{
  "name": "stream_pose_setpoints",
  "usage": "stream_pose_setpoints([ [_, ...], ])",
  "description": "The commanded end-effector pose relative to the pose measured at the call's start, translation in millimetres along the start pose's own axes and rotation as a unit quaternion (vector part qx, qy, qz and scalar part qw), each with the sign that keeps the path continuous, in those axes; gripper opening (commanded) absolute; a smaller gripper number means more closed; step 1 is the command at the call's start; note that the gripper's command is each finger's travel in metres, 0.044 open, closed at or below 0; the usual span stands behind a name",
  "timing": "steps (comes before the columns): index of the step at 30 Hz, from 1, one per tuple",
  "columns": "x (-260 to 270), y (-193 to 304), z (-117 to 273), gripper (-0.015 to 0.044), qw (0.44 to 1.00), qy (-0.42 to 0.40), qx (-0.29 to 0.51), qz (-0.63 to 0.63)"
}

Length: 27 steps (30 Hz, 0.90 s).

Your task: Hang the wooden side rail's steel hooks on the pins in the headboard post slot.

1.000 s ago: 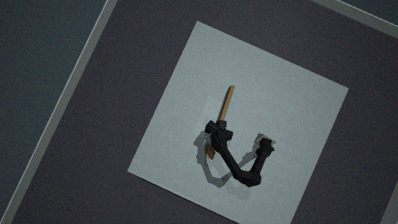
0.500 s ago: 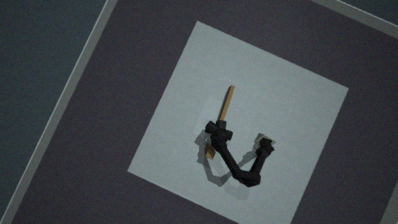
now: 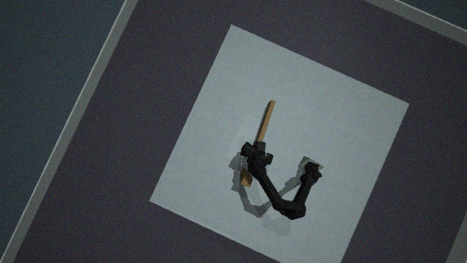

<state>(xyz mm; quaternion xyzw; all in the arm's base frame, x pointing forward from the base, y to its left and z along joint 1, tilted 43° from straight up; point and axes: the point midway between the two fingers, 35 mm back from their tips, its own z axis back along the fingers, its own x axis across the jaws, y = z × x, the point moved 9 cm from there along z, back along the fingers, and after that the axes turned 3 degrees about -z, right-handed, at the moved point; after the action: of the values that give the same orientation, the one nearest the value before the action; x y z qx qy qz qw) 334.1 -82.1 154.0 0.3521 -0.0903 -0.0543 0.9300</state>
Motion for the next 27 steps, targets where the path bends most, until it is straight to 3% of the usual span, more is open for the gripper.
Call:
stream_pose_setpoints([
  [1, 0.0, 0.2, -0.3, 0.0, 1.0, 0.0, 0.001, -0.001],
  [27, 2.5, -0.2, 0.1, 0.0, 0.998, 0.0, 0.001, -0.067],
])
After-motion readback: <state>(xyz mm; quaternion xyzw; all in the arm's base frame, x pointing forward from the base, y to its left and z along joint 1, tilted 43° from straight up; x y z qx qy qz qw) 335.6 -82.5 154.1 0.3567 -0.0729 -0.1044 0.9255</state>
